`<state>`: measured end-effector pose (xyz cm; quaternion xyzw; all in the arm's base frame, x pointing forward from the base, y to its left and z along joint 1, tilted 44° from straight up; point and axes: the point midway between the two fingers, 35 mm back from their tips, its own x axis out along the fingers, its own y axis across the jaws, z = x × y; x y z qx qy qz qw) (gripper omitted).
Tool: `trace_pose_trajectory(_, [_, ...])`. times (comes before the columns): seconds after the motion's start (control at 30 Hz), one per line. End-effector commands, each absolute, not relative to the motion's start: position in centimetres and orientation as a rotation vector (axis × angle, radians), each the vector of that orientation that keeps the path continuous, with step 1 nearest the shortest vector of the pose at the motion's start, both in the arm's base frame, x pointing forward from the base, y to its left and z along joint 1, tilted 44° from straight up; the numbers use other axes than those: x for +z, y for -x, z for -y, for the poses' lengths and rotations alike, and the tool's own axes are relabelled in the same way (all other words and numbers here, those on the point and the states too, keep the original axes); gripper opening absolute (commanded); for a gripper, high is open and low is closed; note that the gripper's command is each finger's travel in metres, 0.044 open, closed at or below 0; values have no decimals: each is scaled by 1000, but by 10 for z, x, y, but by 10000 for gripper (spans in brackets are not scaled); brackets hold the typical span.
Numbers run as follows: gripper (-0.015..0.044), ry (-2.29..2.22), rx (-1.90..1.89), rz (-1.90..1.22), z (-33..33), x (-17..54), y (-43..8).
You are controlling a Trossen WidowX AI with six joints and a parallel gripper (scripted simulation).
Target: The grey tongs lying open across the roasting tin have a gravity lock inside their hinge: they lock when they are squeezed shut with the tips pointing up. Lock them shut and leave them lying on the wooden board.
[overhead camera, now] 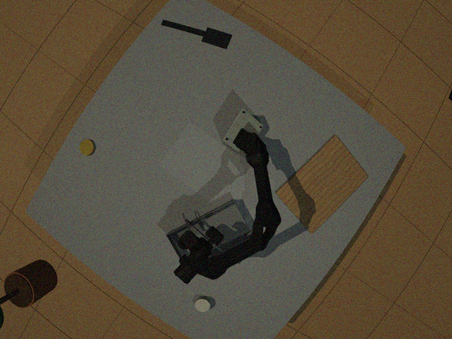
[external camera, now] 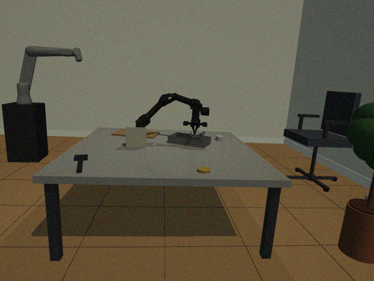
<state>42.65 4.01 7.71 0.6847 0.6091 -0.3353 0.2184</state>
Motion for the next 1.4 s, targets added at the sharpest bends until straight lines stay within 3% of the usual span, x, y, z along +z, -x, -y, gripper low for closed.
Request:
trace_pose_trajectory(0.0, [-150, -1895, -928, -1686, -40, 77, -426])
trace_pose_trajectory(0.67, [-150, -1895, -928, -1686, -40, 77, -426])
trace_pose_trajectory(1.0, [113, -2008, -1010, -1616, 27, 145, -422])
trace_pose_trajectory(1.37, [401, -2023, -987, -1588, 29, 144, -425])
